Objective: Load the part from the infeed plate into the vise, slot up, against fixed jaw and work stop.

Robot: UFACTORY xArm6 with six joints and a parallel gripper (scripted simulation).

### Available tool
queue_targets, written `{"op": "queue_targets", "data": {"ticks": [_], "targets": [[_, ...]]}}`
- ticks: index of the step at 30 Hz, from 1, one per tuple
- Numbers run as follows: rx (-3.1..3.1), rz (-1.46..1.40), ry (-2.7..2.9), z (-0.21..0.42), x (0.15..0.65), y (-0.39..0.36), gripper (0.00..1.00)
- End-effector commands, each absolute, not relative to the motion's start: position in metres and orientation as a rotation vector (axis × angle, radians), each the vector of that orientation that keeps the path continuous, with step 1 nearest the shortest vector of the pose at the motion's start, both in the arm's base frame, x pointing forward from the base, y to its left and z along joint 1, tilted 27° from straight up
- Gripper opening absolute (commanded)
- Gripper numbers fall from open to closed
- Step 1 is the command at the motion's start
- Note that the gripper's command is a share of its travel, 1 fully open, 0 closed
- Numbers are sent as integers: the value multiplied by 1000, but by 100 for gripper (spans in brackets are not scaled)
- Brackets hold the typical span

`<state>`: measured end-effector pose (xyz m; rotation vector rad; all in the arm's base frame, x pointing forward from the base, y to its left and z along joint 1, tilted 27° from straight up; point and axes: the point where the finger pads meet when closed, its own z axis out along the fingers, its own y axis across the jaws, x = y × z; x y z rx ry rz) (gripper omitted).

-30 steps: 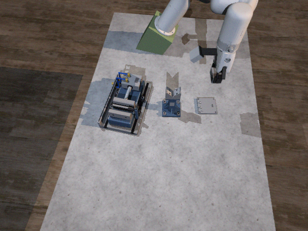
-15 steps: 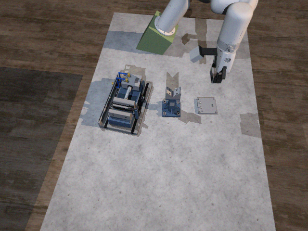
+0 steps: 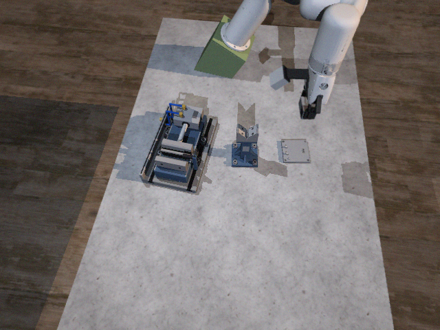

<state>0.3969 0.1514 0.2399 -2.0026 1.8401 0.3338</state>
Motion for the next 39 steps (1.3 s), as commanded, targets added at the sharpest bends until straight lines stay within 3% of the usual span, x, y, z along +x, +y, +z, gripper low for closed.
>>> {"op": "queue_targets", "data": {"ticks": [1,39], "targets": [[-2001,330,1839,240,399,148,0],[-1992,331,1860,201,426,66,0]]}}
